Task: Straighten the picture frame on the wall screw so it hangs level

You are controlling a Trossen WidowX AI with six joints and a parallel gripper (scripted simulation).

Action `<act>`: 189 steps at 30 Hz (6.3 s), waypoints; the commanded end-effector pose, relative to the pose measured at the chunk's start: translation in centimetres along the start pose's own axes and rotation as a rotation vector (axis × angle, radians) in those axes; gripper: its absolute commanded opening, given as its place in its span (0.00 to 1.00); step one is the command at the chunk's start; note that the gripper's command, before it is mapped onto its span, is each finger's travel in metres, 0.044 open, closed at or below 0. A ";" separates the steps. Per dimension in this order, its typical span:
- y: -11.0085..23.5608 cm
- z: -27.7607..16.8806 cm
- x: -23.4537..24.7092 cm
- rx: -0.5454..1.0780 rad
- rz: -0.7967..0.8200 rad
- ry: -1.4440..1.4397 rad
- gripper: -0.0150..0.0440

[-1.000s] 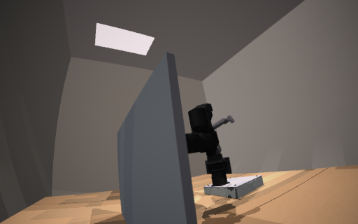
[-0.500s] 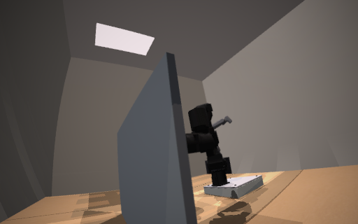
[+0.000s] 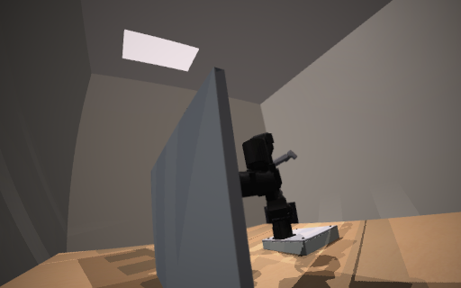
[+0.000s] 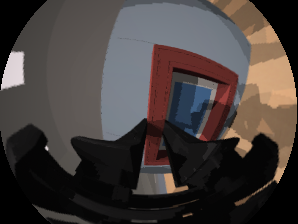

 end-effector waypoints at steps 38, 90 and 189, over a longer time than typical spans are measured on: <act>0.0 0.4 0.4 -0.005 0.012 -0.013 0.25; 0.0 0.7 -0.7 -0.005 0.012 -0.012 0.25; 18.8 0.0 2.9 0.001 -0.003 -0.013 0.69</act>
Point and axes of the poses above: the point midway between the two fingers, 35 mm back from their tips, its own y axis back along the fingers, its own x axis across the jaws, z = x × y, the point moved 1 cm from there along y, back along the fingers, and after that the axes turned 9 degrees about y, right-handed, at the moved point
